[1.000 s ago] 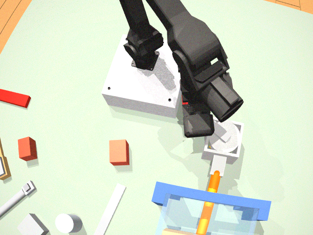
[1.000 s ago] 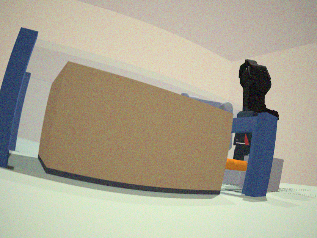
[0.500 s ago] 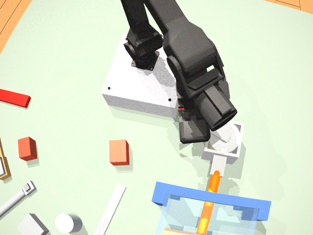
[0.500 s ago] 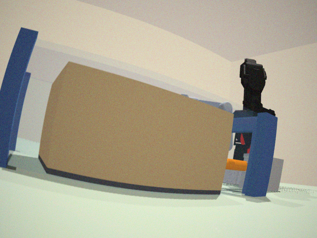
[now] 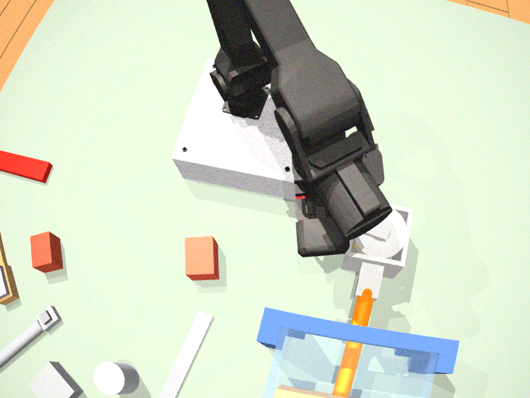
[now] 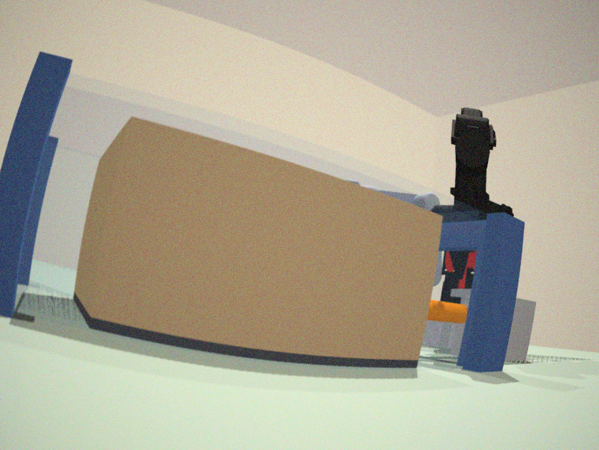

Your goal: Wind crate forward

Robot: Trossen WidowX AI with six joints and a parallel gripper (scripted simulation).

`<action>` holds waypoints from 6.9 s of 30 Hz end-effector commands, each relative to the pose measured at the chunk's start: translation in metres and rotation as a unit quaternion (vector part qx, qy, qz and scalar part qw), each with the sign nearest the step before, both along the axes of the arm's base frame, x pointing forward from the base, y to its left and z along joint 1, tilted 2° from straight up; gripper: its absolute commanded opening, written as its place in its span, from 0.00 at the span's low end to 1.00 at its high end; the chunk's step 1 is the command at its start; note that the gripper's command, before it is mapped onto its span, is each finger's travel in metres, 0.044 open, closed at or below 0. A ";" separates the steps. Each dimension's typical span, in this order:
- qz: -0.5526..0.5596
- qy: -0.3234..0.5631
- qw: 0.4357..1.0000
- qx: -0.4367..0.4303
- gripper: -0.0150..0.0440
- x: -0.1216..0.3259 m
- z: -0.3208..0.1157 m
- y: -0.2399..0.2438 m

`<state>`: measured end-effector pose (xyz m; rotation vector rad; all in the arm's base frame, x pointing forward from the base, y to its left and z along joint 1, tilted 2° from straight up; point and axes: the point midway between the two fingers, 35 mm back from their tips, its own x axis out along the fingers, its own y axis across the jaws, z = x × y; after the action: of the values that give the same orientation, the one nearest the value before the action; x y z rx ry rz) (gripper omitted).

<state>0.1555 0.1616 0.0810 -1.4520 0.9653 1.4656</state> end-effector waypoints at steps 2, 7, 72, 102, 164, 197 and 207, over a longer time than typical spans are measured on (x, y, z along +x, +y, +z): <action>-0.002 -0.013 1.000 -0.003 0.25 0.013 0.000 0.001; -0.002 -0.013 1.000 -0.003 0.25 0.019 0.000 0.002; -0.002 -0.016 1.000 -0.001 0.25 0.082 0.005 0.035; -0.002 -0.016 1.000 0.000 0.25 0.100 0.008 0.064; -0.002 -0.016 1.000 0.003 0.25 0.101 0.012 0.133; -0.002 -0.016 1.000 0.004 0.25 0.082 0.013 0.165; -0.002 -0.015 1.000 0.005 0.25 0.074 0.013 0.174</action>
<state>0.2435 0.3209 0.0948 -1.4773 0.9609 1.3973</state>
